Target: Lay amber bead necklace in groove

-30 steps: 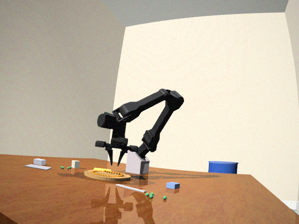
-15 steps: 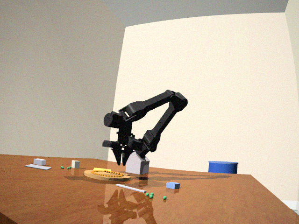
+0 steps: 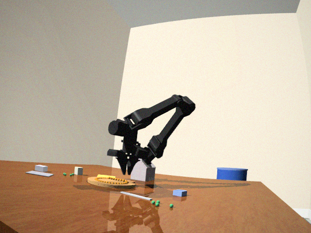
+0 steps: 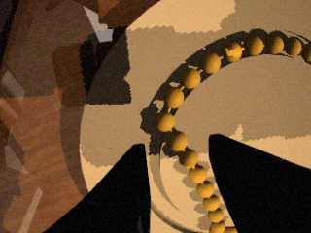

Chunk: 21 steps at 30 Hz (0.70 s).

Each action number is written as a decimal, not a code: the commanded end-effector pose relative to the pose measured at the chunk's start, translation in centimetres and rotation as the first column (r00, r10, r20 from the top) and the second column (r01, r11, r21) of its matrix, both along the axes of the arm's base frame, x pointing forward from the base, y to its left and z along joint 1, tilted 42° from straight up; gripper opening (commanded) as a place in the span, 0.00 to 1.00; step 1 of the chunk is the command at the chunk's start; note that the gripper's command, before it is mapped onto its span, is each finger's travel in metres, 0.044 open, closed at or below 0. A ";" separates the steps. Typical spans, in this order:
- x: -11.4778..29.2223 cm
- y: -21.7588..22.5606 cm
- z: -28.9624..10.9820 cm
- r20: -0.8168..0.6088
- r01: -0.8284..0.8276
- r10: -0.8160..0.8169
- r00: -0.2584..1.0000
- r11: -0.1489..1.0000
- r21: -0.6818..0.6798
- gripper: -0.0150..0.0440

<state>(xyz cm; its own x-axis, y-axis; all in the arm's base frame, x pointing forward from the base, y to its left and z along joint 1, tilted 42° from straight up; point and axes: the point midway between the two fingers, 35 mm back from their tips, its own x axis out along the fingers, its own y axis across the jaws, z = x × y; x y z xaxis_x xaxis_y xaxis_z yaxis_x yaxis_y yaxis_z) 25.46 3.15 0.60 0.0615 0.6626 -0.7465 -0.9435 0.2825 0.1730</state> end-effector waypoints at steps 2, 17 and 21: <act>0.1 0.3 -0.3 0.001 0.000 0.000 1.000 1.000 0.000 0.46; 0.0 1.9 -2.0 -0.003 0.000 0.000 1.000 1.000 0.007 0.46; 0.0 2.0 -2.1 -0.003 0.000 0.000 1.000 1.000 0.007 0.46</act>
<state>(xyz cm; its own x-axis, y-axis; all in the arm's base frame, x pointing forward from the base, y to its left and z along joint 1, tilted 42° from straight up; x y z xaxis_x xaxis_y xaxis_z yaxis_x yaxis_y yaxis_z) 25.58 4.94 -1.34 0.0601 0.6635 -0.7458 -0.9443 0.2799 0.1729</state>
